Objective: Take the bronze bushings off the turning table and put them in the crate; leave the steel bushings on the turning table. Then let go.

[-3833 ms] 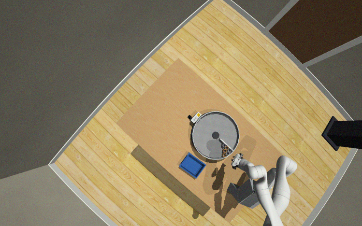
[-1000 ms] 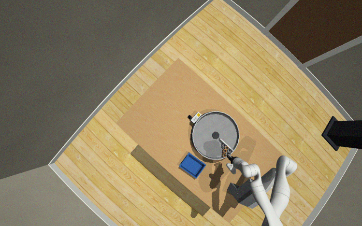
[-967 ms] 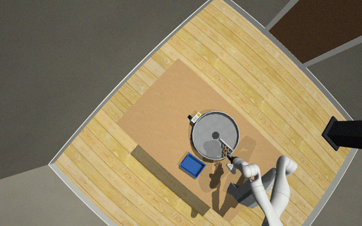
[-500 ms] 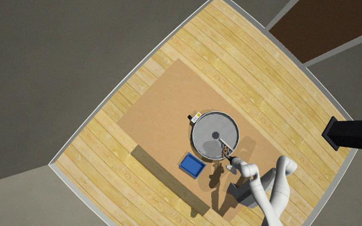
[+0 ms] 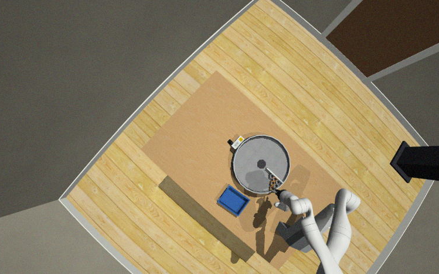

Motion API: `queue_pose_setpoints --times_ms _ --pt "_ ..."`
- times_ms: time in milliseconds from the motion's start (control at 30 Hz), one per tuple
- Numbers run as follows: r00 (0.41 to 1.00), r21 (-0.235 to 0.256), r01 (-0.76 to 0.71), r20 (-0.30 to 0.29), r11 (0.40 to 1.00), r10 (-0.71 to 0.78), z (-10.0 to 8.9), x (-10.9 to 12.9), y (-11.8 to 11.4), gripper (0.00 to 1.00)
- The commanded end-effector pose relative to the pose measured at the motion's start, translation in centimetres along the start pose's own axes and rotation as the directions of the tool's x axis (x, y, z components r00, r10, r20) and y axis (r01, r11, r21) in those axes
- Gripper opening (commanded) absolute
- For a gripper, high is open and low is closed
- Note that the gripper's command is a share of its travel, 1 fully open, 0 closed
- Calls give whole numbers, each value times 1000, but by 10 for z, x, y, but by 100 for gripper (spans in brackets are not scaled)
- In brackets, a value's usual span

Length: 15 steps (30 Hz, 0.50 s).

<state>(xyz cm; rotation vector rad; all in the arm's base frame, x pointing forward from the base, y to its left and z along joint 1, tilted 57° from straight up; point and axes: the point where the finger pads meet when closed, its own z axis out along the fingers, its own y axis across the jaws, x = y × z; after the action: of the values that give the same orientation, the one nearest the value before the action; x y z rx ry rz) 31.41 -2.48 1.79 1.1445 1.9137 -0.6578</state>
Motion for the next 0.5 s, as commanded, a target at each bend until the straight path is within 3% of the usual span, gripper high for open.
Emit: queue_pose_setpoints --times_ms 0,133,300,467 --pt "1000 0 -1 -1 1000 1 0 0 0 16" --pt "1000 0 -1 -1 1000 1 0 0 0 16" --pt "972 -1 235 -1 972 -235 5 2 5 16" --pt "972 -1 235 -1 972 -235 5 2 5 16"
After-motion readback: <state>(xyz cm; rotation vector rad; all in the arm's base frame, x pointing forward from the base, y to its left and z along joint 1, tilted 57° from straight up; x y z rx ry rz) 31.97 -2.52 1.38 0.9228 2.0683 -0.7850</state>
